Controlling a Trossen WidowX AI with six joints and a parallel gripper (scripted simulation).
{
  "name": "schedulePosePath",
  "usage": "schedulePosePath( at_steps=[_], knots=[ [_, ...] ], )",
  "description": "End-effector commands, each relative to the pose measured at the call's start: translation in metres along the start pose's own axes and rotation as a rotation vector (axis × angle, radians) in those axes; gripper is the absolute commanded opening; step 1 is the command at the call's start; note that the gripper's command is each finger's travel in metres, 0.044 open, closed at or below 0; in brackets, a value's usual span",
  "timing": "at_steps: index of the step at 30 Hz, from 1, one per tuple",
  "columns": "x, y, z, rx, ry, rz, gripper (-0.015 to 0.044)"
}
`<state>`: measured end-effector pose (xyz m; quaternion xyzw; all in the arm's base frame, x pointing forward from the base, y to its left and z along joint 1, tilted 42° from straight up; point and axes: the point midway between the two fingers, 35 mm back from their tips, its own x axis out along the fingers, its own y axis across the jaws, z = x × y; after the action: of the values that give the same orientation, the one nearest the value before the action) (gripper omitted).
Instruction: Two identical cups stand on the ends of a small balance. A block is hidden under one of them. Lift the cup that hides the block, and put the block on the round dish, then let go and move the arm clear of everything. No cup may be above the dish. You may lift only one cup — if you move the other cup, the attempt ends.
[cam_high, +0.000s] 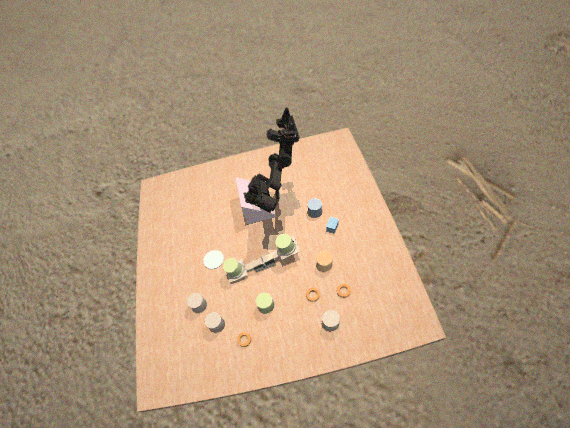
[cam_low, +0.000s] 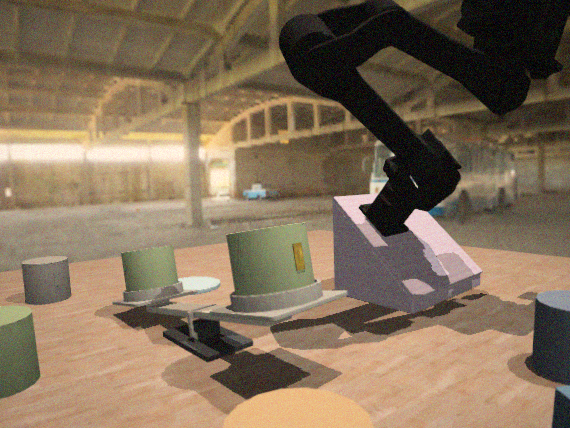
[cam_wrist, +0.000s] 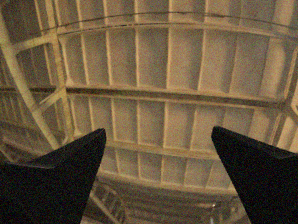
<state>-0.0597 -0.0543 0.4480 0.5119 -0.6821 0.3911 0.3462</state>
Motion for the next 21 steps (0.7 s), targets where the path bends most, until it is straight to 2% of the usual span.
schedulePosePath(
  at_steps=[1,2,21],
  knots=[
    [0.0,0.001,0.0,0.0,0.002,0.002,0.0426],
    [0.0,0.002,-0.002,0.001,0.008,0.009,0.044],
    [-0.003,0.046,-0.039,-0.018,0.161,0.205,0.044]
  ],
)
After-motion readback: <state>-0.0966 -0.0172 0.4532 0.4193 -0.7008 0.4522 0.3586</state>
